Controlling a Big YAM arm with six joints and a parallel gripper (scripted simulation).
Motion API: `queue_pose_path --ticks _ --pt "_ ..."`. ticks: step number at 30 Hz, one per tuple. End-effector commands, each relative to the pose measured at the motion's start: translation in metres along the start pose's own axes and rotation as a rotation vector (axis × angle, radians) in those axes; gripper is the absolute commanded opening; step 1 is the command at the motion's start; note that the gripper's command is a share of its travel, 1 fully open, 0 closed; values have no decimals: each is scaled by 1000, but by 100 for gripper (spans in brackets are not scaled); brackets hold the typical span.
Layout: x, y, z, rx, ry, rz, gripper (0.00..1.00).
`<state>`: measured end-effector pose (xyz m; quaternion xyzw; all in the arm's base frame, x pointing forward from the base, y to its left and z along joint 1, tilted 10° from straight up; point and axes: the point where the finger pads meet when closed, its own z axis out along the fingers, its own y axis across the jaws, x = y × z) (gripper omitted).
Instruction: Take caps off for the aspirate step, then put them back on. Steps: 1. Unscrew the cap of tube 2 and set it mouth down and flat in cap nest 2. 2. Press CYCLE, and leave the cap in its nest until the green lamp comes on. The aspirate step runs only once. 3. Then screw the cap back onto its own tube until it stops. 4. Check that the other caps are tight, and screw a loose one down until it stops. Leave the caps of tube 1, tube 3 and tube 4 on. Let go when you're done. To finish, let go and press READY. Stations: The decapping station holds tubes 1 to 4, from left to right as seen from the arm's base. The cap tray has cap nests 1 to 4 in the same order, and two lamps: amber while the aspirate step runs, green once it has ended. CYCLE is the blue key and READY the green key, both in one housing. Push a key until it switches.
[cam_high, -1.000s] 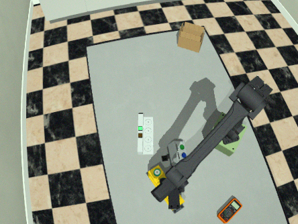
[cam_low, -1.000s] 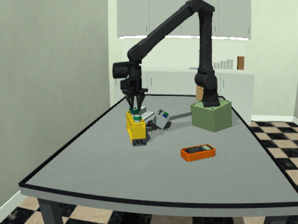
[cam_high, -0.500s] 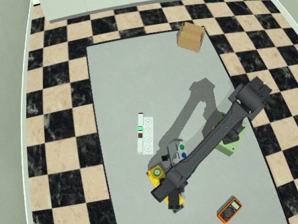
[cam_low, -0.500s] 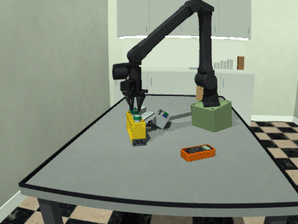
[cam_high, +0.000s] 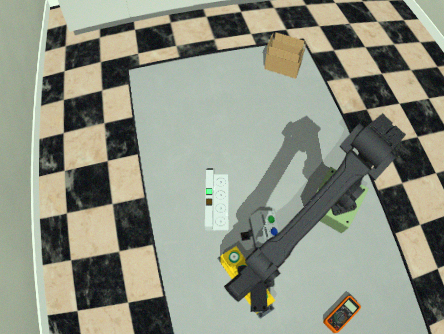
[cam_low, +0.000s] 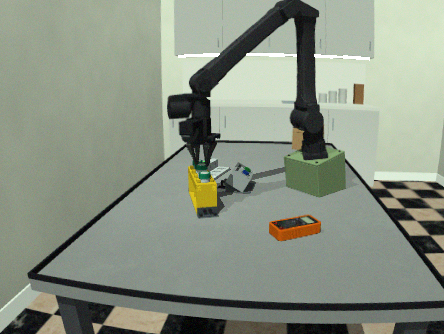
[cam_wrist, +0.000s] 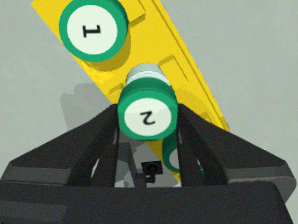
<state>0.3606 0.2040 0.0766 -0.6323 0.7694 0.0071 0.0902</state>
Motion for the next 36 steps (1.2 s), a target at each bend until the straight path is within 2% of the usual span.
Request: queue_pose_path --ticks 1,10,14,20,23,36 --pt "2 -3 0 7 -2 0 0" --pt "3 -3 -1 8 -4 0 0" --pt "4 -2 8 -4 6 1 0" --pt "1 -5 8 5 -1 0 0" --pt "4 -1 10 -6 8 1 0" --pt "4 -1 14 -4 5 0 0"
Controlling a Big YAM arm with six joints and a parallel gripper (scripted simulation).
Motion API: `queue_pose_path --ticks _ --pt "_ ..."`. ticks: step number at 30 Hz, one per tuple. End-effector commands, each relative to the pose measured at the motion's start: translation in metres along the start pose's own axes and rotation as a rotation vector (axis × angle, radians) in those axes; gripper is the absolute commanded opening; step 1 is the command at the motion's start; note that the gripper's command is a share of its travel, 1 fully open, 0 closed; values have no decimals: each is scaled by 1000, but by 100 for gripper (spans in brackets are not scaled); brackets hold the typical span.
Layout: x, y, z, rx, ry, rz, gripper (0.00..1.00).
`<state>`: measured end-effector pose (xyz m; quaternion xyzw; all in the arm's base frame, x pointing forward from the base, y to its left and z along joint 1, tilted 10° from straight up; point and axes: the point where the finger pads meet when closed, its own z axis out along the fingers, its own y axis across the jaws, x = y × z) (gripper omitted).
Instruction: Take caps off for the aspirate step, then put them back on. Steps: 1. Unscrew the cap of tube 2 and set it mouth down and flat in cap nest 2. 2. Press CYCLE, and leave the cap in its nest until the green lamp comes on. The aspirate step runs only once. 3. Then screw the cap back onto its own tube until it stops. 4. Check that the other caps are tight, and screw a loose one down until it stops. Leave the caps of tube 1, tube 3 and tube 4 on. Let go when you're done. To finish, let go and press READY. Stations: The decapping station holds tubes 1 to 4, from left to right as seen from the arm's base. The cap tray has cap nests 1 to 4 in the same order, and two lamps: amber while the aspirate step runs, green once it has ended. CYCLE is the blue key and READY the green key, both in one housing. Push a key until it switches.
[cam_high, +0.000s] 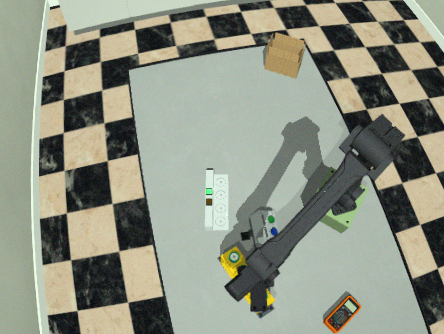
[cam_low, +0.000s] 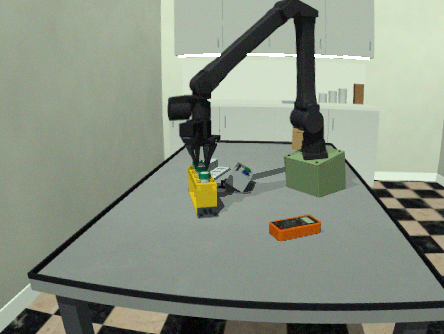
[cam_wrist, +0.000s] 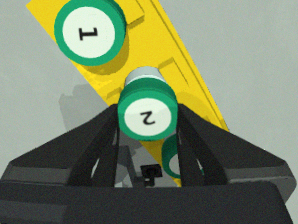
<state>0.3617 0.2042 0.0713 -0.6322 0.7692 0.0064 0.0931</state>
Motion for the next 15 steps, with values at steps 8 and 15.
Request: queue_pose_path --ticks 8,15 --pt "3 1 10 -11 11 1 0" --pt "3 1 10 -12 11 1 0"
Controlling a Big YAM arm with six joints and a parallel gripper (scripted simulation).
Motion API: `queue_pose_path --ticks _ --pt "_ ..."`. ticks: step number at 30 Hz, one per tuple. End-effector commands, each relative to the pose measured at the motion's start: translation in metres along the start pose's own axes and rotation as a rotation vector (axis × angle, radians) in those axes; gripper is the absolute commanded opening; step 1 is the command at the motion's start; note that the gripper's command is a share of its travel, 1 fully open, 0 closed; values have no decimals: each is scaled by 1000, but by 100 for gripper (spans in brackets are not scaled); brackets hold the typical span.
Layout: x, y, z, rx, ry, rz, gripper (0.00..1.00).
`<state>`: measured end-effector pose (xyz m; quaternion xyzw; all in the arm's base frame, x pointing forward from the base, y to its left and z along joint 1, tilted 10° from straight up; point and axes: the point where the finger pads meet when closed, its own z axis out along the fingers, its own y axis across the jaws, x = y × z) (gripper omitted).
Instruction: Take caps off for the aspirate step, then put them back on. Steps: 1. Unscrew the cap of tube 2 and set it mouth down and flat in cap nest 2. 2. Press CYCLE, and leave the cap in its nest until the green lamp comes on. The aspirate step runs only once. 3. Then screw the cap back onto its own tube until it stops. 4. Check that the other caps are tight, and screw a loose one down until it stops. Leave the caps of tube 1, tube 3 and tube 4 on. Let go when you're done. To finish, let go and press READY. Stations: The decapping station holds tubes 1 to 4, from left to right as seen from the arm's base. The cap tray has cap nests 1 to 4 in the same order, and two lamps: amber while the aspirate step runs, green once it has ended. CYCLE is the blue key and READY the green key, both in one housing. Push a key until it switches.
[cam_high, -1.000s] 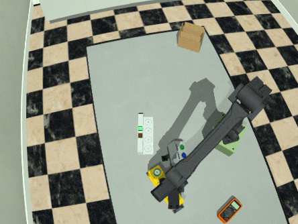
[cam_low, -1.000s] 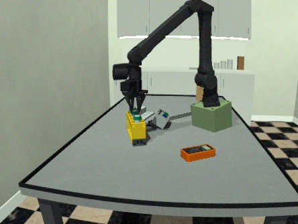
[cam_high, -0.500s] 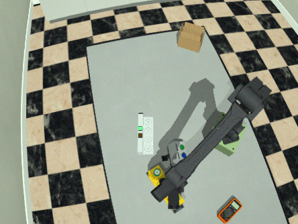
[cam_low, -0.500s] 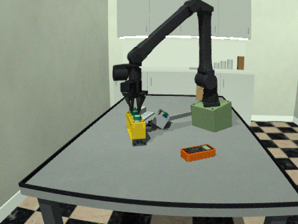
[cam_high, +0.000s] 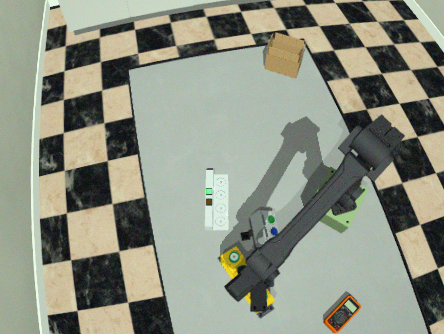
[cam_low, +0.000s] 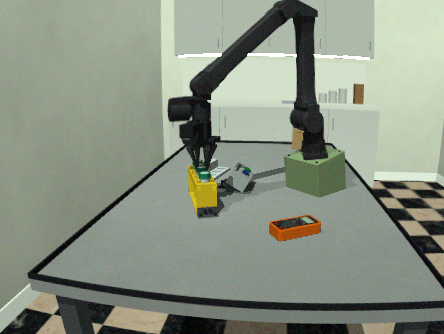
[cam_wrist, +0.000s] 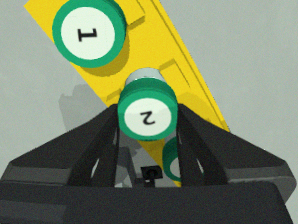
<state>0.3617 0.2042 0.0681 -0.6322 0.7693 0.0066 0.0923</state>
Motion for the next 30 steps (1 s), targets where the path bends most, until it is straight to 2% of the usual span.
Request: queue_pose_path --ticks 1,2,3,23,24,30 --pt "2 1 7 -10 10 1 0" --pt "-7 -8 -6 18 -14 -1 0" --pt "-7 -8 -6 18 -14 -1 49" --pt "-7 -8 -6 18 -14 -1 49" --pt "2 1 8 -7 8 52 49" --pt "1 0 11 -4 6 291 49"
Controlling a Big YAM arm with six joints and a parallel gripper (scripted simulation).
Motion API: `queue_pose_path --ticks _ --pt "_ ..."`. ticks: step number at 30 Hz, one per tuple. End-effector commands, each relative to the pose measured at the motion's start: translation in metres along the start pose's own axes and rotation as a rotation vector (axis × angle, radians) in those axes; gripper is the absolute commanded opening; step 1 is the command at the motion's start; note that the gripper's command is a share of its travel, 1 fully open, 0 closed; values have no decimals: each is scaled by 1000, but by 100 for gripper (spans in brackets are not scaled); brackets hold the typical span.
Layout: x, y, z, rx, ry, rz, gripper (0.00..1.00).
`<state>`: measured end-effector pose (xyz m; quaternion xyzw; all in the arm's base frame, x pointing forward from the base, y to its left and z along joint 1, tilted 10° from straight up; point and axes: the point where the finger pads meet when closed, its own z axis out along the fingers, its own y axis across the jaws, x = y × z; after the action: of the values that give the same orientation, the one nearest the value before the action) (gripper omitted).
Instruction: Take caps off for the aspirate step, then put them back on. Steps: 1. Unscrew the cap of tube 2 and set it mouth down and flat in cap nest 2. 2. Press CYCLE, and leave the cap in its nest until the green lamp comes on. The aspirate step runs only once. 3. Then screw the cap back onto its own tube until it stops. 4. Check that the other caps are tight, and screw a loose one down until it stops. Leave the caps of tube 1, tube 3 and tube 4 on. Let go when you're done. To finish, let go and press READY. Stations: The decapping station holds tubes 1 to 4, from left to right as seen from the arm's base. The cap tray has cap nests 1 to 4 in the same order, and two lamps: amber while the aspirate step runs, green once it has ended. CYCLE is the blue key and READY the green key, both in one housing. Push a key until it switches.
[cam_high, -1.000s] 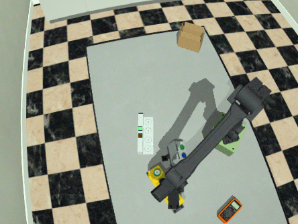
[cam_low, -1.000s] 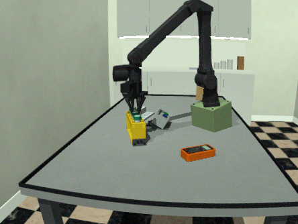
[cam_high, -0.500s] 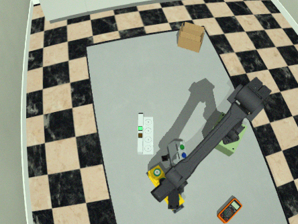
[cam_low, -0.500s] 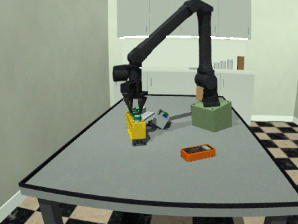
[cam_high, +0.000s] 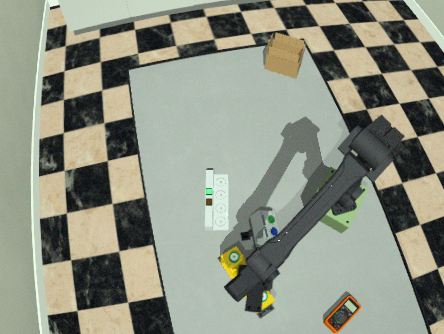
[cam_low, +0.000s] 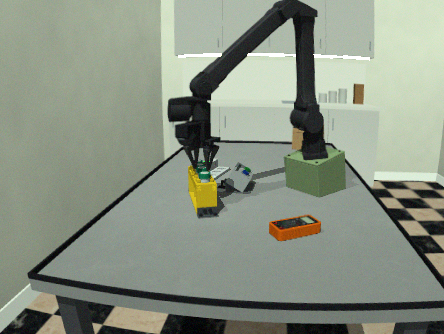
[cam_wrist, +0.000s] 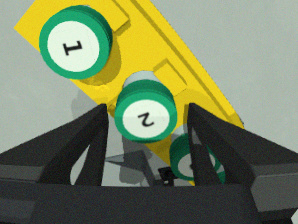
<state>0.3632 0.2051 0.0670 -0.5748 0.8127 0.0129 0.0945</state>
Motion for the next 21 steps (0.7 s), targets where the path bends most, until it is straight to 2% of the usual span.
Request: queue_pose_path --ticks 1,4,14,21 --pt "3 2 10 -8 13 186 49" --pt "2 2 11 -8 13 226 49" --pt "2 4 14 -8 19 622 49" --pt "0 5 14 -7 17 633 49"
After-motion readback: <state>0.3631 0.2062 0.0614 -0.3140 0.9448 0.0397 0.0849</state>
